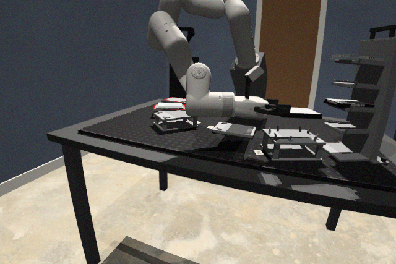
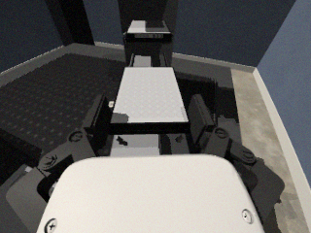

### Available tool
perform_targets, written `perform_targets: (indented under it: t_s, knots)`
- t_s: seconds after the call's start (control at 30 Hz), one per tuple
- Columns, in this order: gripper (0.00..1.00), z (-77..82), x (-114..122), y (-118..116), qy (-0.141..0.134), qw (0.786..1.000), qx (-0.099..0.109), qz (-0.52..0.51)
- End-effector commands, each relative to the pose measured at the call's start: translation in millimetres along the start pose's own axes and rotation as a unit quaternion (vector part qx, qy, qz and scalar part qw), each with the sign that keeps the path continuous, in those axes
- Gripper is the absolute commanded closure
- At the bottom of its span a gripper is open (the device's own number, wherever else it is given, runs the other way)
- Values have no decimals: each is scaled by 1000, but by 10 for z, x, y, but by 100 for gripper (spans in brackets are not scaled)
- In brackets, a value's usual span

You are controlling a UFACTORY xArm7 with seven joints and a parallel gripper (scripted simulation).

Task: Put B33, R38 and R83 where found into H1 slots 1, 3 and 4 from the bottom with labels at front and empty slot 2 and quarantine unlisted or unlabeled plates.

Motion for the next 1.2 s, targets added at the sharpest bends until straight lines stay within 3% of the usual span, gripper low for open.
perform_targets:
  t_s: [0.0, 0.93, 1.17]
  knots:
    - [100, -2, 68, 12, 0, 1000, -1, 1]
    - [100, -2, 467, 34, 0, 1000, 0, 1]
    - [100, -2, 475, 35, 0, 1000, 0, 1]
Point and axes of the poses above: the point where the finger pads meet when closed, its own z axis back along the fingers, its own y axis across the jaws, x = y × z, the point moved 7 cm from there along z, back along the fingers, and after that the axes turned 3 degrees about -z, right-handed, at the moved point
